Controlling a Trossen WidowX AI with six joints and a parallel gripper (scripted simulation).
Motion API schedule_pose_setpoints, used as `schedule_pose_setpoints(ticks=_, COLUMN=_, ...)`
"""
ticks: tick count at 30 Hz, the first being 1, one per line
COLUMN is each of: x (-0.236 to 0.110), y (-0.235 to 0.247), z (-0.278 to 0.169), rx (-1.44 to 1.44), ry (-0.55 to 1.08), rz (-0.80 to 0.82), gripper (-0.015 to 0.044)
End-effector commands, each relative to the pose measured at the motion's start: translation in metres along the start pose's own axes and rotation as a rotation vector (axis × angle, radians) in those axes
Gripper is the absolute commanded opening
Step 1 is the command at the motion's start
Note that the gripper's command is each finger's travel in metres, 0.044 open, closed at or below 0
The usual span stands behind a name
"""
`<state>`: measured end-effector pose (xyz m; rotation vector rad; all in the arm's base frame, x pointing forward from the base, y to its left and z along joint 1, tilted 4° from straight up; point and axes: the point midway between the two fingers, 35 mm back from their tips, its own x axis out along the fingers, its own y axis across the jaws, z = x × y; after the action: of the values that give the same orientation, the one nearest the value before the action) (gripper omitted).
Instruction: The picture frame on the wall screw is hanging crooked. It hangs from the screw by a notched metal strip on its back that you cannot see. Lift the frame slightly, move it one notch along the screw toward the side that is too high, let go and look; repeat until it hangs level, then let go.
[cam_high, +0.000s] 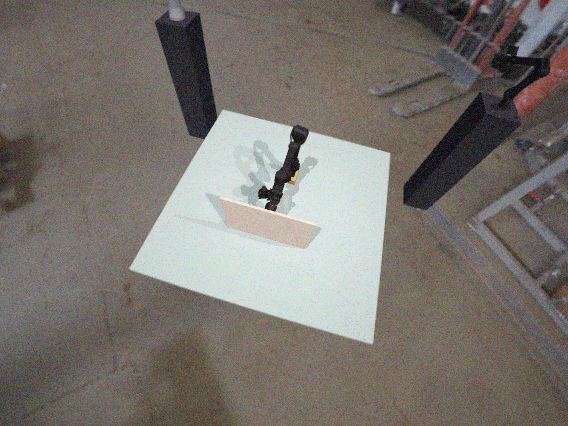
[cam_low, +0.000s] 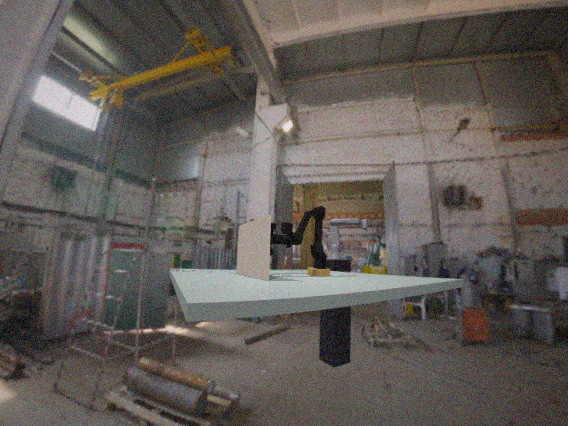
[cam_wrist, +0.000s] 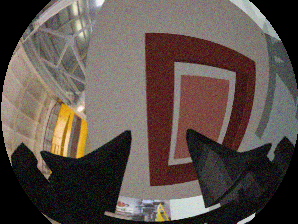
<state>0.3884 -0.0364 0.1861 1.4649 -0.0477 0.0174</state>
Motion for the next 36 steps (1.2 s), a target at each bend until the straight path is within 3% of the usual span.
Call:
schedule_pose_setpoints(ticks=1, x=0.0003, y=0.0006, z=0.0005, rx=0.000, ry=-0.003, rz=0.003, gripper=0.0260)
schedule_pose_setpoints(ticks=11, x=0.0006, y=0.0010, z=0.0008, rx=0.000, ry=-0.003, rz=0.003, gripper=0.0260)
schedule_pose_setpoints(ticks=18, x=0.0006, y=0.0010, z=0.0008, rx=0.000, ry=-0.003, rz=0.003, gripper=0.0076)
schedule_pose_setpoints(ticks=26, x=0.0006, y=0.0010, z=0.0008, rx=0.000, ry=-0.003, rz=0.003, gripper=0.0003)
schedule_pose_setpoints(ticks=36, x=0.0004, y=0.0014, z=0.0004, rx=0.000, ry=-0.003, rz=0.003, gripper=0.0000)
